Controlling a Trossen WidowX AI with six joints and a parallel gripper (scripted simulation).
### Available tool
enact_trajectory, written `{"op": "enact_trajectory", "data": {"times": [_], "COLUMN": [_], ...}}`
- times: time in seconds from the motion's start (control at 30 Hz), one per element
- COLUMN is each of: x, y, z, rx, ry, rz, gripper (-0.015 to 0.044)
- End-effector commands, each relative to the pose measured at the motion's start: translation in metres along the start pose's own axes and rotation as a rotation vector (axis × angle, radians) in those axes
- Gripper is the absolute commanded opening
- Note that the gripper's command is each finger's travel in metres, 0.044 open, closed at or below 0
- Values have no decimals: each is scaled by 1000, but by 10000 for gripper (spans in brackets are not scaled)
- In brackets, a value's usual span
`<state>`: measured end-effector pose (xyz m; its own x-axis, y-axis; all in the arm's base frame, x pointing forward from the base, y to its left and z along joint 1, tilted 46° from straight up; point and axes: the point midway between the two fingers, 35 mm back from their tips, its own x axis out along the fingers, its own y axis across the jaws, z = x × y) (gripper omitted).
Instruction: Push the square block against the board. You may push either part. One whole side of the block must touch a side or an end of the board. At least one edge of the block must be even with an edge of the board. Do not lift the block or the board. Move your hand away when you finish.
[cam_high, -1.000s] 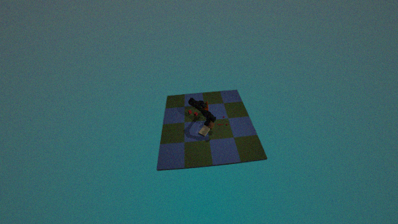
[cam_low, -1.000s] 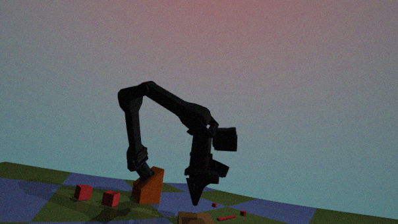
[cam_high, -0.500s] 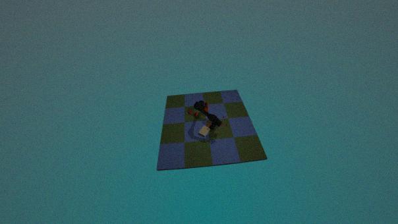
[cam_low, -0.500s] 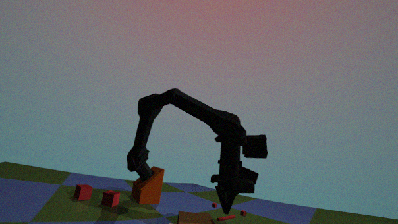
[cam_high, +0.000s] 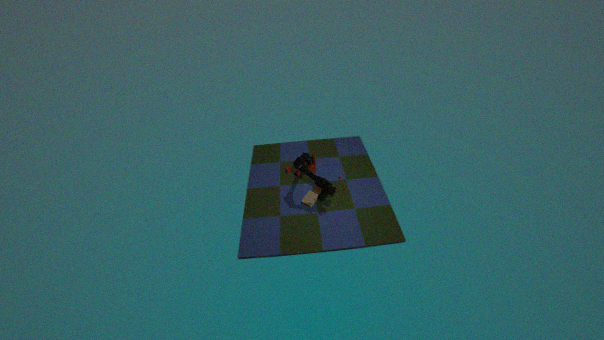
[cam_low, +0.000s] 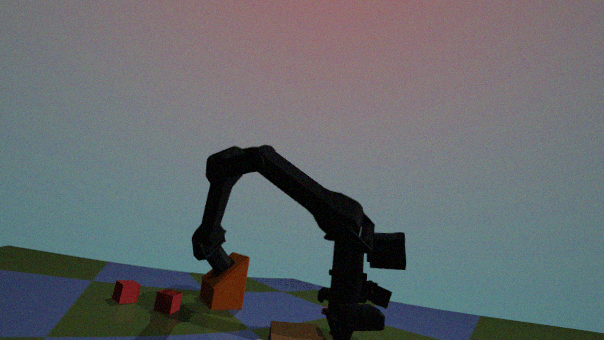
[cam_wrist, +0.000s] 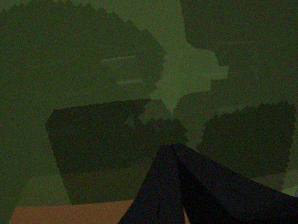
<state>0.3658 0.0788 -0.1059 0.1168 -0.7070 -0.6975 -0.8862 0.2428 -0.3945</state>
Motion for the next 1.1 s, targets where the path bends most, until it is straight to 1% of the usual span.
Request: {"op": "enact_trajectory", "data": {"times": [0.0, 1.07], "x": [0, -1], "y": [-2, -4], "z": [-3, -28], "rx": [-4, -5], "ry": [-1, 0], "rz": [-6, -6], "gripper": [0, 0]}}
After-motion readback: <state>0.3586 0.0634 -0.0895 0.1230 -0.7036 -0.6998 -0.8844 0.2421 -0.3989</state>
